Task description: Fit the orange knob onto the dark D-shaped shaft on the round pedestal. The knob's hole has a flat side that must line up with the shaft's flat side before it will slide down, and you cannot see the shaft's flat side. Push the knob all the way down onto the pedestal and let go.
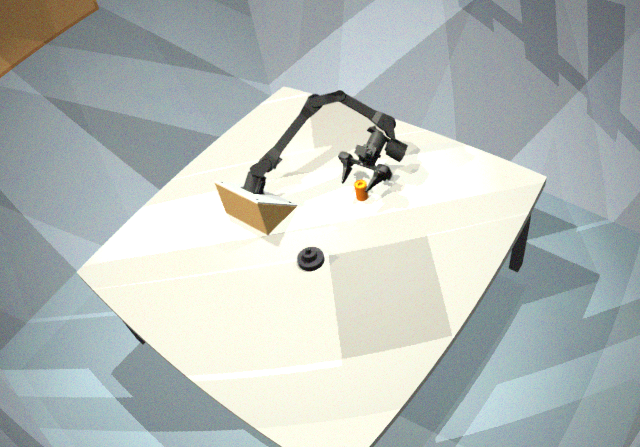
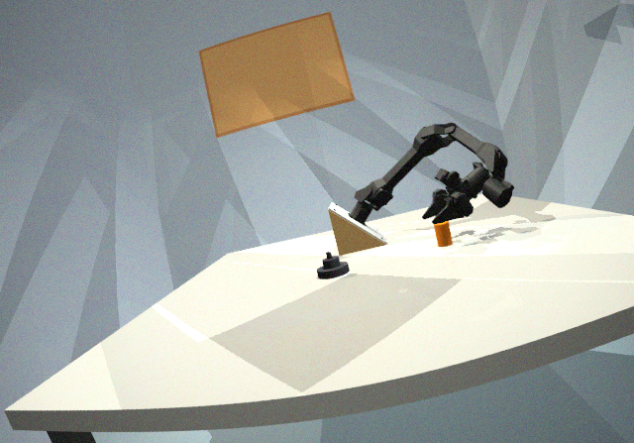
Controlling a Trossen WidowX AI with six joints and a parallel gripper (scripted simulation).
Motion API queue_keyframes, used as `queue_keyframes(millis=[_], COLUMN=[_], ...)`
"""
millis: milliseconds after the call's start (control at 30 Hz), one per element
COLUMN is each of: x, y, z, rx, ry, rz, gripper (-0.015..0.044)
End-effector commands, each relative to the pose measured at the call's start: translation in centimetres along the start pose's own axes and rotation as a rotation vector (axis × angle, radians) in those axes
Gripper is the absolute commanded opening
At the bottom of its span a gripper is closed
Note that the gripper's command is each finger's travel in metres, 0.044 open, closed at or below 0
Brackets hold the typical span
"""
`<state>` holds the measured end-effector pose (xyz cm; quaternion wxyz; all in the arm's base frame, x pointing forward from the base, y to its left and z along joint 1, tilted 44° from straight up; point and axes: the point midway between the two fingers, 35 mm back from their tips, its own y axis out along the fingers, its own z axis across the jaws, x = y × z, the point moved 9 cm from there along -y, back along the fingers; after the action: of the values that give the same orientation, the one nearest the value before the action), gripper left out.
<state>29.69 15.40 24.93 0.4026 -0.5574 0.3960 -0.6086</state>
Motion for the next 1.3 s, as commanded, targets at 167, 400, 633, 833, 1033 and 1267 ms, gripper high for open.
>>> queue_keyframes(millis=[167,400,633,833,1033,1267], x=[4.7,6.5,12.0,14.2,14.2,14.2], y=[-2.0,-0.5,2.0,2.4,2.4,2.4], z=[-0.8,-0.5,0.0,-0.1,-0.1,-0.1], rx=[0.061,-0.058,-0.106,-0.014,-0.014,0.177], ry=[0.011,0.004,0.022,0.04,0.04,-0.258], rz=[0.015,0.225,0.904,1.138,1.138,1.128], gripper=[0.044,0.044,0.044,0.044,0.044,0.044])
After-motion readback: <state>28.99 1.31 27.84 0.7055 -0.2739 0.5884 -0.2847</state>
